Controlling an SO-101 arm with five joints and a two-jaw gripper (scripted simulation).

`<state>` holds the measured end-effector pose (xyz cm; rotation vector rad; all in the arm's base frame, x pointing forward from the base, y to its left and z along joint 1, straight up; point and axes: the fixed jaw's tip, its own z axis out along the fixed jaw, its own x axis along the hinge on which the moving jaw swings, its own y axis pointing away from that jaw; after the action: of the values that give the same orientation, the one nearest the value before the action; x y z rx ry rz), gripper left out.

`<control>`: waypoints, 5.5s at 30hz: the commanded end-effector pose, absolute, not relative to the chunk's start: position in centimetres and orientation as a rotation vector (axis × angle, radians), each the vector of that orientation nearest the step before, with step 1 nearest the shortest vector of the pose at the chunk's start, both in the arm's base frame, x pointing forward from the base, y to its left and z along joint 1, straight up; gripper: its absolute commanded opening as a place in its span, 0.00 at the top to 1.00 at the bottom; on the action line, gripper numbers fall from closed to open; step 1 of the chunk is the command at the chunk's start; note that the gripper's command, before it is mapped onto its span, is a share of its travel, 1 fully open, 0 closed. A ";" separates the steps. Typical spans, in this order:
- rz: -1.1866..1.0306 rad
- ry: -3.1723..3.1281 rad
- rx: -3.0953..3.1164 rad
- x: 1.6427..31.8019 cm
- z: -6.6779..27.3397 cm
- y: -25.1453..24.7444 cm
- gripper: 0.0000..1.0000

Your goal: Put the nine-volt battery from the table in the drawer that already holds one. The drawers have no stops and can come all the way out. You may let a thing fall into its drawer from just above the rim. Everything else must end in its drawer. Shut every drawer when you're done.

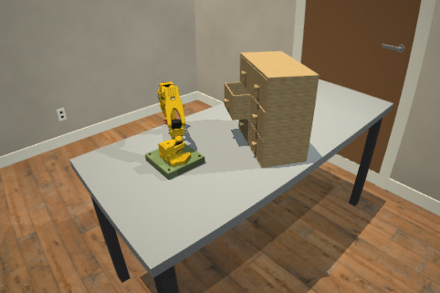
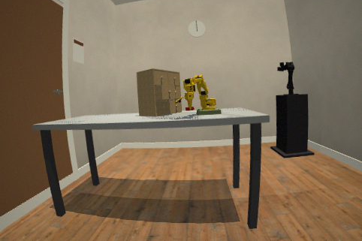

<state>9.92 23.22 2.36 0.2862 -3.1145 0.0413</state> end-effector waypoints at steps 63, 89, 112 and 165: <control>-0.001 -2.828 1.372 11.0 3.2 16.0 1.00; -0.001 -3.023 0.858 13.0 3.2 9.6 1.00; 0.000 -3.109 0.455 14.7 3.2 5.8 1.00; -0.047 -3.440 0.188 15.2 8.3 3.0 1.00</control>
<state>15.41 3.17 8.28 0.2029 -3.4388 -0.0484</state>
